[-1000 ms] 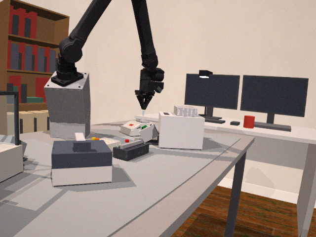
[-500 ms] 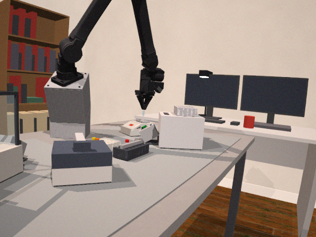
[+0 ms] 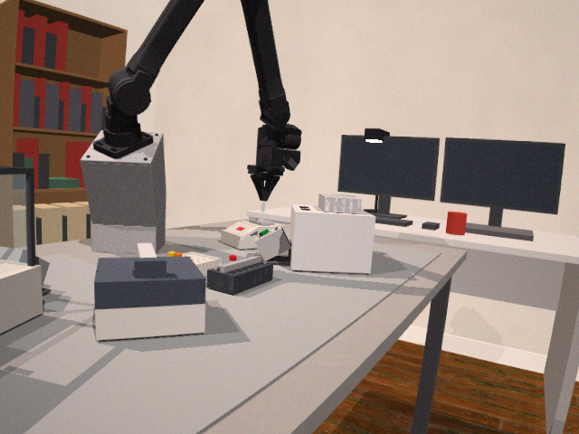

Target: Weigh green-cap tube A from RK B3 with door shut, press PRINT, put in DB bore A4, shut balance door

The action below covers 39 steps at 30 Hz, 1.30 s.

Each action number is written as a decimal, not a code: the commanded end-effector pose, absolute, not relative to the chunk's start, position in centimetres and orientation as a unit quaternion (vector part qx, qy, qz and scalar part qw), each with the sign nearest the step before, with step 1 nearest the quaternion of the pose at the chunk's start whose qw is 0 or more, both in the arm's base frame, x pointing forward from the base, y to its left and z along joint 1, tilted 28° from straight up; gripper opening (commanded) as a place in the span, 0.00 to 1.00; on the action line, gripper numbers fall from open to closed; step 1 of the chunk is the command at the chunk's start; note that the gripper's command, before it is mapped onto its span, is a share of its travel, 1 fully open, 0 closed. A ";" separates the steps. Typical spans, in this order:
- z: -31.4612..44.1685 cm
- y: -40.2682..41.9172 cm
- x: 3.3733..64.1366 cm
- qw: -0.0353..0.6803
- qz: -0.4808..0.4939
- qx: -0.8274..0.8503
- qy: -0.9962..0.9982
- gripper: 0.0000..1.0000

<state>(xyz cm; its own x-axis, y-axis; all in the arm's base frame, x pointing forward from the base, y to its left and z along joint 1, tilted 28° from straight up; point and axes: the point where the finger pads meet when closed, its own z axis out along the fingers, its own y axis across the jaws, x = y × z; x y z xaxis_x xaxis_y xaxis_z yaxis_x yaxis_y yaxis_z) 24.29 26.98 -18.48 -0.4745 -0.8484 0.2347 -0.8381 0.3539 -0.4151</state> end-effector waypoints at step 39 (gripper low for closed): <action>-20.7 25.7 25.6 0.009 -0.247 -0.511 0.823 0.09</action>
<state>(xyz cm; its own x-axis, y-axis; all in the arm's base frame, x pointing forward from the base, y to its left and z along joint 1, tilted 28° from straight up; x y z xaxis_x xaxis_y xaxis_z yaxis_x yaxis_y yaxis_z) 25.02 26.05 -20.32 -0.4769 -0.8490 0.2273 -0.8359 0.3582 -0.4160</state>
